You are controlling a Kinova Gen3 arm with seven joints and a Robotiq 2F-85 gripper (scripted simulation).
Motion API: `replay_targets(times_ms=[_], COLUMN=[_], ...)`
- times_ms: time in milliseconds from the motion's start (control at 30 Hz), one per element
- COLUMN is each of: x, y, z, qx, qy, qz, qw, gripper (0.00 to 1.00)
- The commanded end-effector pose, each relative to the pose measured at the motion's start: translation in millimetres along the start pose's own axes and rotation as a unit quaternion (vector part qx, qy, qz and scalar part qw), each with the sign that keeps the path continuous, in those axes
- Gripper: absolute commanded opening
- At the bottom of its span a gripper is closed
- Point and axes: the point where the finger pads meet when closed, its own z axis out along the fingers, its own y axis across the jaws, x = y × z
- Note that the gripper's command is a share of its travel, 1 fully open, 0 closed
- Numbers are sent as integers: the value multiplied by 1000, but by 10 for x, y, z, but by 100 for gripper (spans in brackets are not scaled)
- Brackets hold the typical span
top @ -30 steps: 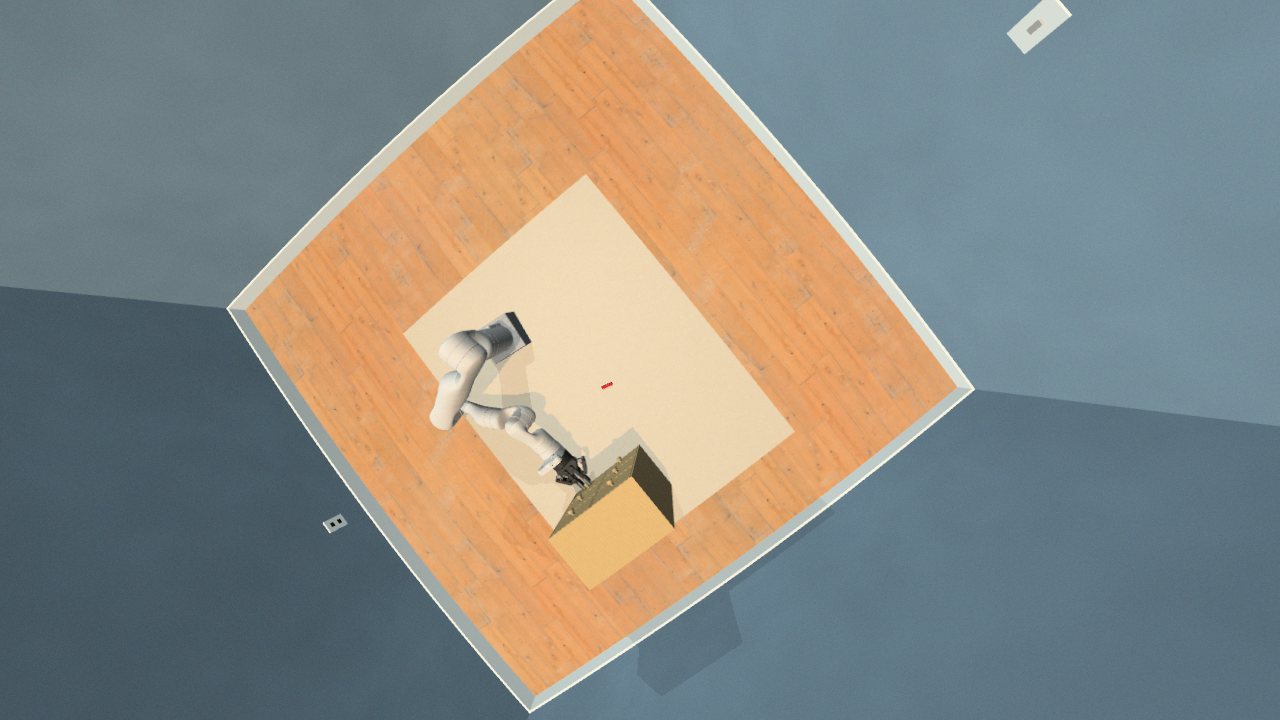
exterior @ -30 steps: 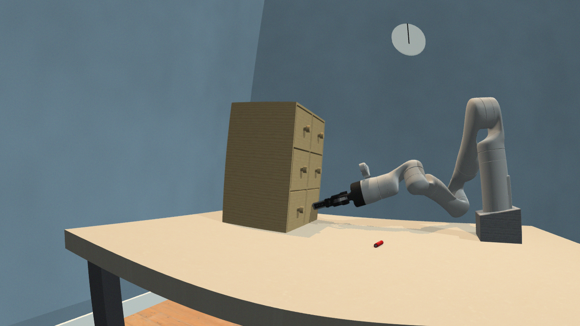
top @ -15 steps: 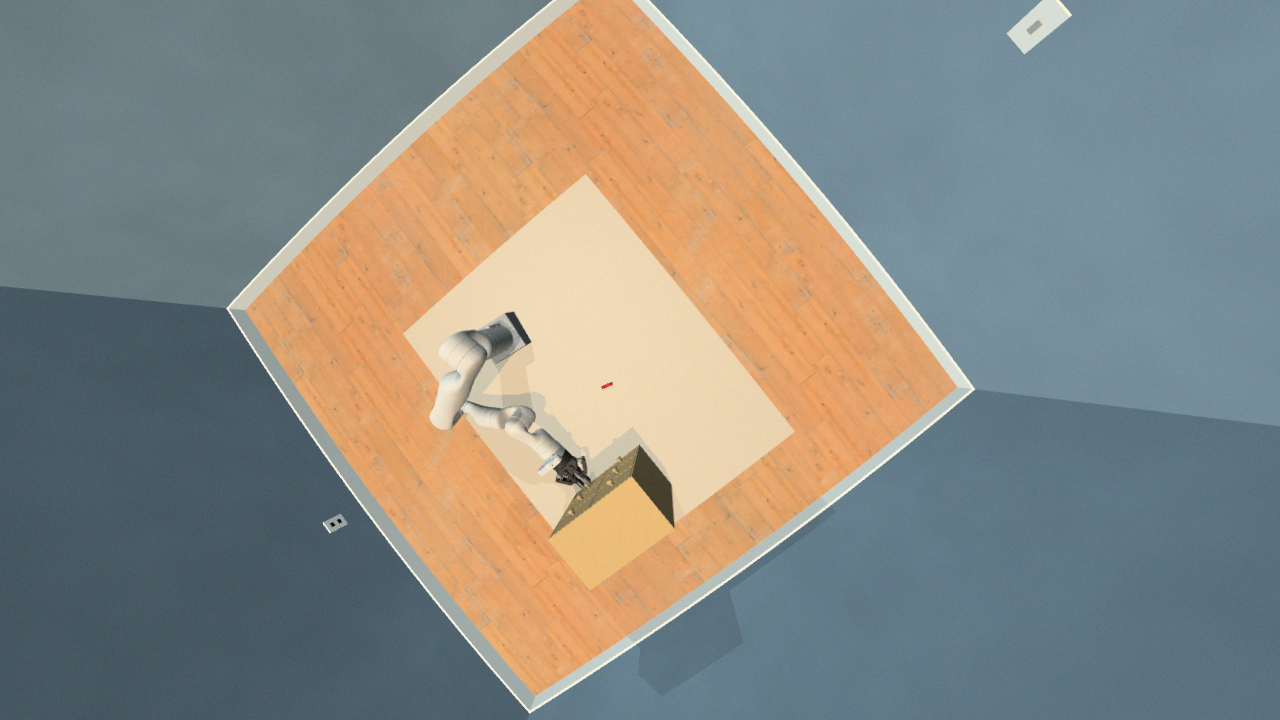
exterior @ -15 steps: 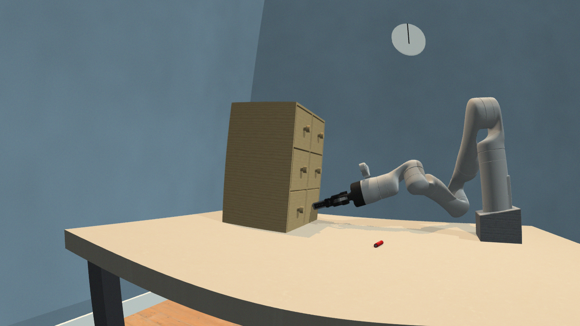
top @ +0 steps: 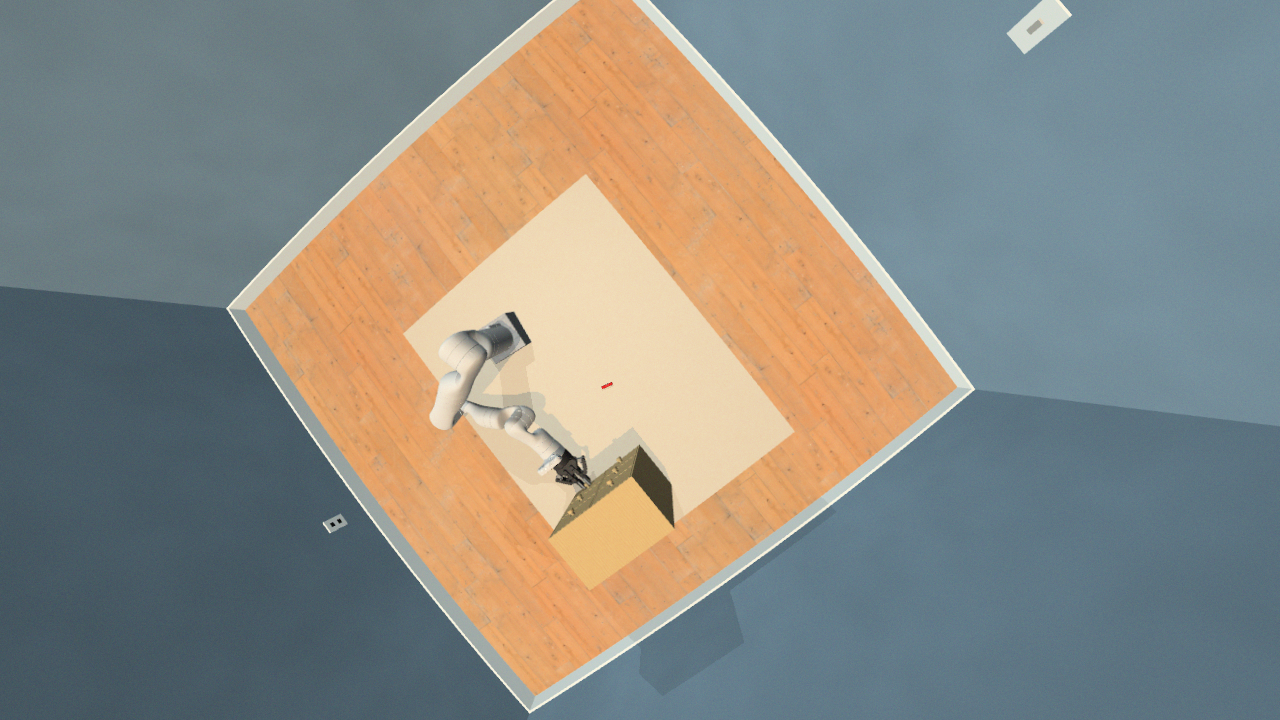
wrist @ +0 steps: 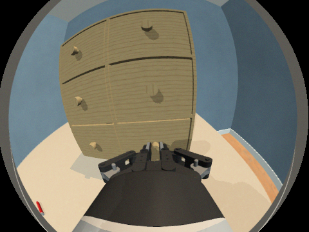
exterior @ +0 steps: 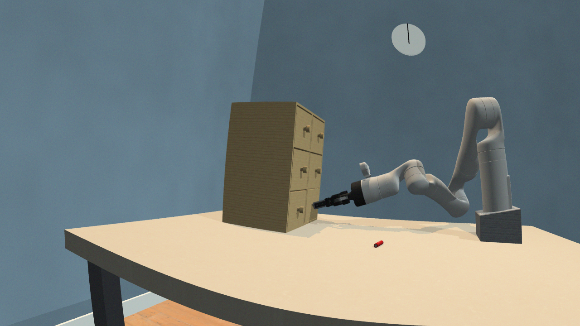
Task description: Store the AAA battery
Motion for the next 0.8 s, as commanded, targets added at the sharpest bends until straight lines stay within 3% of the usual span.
replay_targets(times_ms=[0,767], x=[-18,-105], y=[18,29], z=[-31,-272], qx=[-1,-2], qy=[-2,-2], qz=[1,2], qw=[1000,1000], gripper=[13,13])
